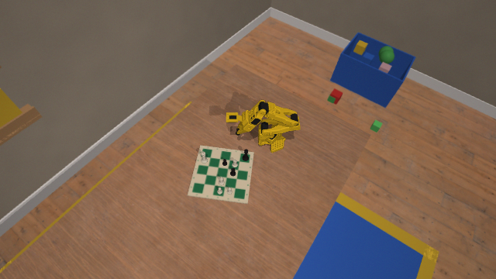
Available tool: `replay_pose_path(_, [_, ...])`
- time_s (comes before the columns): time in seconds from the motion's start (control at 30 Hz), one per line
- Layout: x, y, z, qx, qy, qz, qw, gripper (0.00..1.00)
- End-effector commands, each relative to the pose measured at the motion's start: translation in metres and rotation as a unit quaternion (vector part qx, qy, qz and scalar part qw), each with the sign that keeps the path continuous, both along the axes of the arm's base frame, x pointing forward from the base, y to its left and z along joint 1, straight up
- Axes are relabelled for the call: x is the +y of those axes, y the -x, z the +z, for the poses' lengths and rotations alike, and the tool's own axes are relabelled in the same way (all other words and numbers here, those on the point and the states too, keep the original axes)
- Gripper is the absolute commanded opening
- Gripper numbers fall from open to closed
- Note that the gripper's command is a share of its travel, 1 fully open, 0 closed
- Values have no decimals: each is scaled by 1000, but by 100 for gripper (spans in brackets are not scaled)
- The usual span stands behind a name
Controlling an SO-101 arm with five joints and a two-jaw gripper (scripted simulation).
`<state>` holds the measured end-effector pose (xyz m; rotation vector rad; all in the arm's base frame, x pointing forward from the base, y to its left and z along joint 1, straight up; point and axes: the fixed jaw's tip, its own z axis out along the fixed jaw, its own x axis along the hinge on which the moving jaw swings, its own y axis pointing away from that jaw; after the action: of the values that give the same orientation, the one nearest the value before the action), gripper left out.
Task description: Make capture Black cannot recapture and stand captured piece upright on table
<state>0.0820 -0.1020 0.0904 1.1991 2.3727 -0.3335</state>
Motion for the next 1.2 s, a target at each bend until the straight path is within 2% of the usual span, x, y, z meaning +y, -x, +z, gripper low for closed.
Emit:
replay_pose_path(0.0, [-1, -2, 2, -3, 6, 7, 1000, 0])
replay_pose_path(0.47, [-1, -2, -12, -3, 6, 7, 1000, 0])
replay_pose_path(0.97, [-1, -2, -45, -3, 6, 7, 1000, 0])
replay_pose_path(1.17, [-1, -2, -52, -3, 6, 7, 1000, 0])
